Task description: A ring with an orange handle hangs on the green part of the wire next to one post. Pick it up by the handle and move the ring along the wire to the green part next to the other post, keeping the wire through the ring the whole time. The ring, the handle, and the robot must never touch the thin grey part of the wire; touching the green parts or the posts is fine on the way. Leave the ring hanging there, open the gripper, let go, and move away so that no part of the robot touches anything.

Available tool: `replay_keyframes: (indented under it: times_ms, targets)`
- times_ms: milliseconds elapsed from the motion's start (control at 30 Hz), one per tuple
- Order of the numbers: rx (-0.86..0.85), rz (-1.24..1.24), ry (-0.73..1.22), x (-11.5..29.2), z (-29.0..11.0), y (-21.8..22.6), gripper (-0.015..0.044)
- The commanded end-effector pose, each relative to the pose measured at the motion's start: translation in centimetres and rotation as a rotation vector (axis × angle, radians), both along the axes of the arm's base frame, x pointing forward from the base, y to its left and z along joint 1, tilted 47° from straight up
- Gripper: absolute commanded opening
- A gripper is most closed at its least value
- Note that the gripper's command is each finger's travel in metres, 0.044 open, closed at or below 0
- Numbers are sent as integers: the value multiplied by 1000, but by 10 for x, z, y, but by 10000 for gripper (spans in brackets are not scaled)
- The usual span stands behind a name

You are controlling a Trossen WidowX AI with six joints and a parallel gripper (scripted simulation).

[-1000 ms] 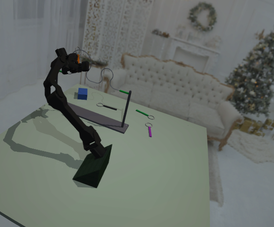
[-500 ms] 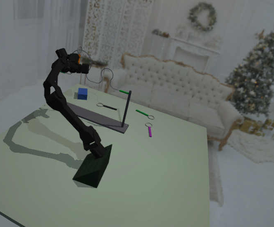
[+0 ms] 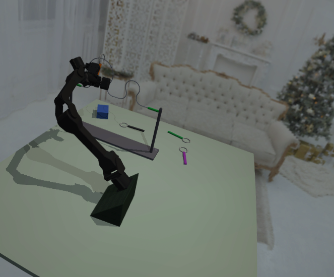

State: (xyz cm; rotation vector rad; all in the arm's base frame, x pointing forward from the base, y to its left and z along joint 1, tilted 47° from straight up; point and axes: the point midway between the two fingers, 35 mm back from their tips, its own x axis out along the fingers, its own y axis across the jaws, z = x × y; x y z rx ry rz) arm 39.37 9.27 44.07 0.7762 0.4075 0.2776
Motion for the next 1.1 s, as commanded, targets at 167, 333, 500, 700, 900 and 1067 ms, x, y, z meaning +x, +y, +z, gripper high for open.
replay_keyframes:
  times_ms: [167,333,500,700,900,1067]
  targets:
    - [121,-5,-8,-4,7,2,-150]
    - [183,-8,-8,-4,9,4,-150]
    - [245,-12,-7,-4,11,5,-150]
    - [320,-15,-5,-4,13,6,-150]
    - [395,-19,-4,-3,16,8,-150]
    - [458,-22,-3,-3,18,9,-150]
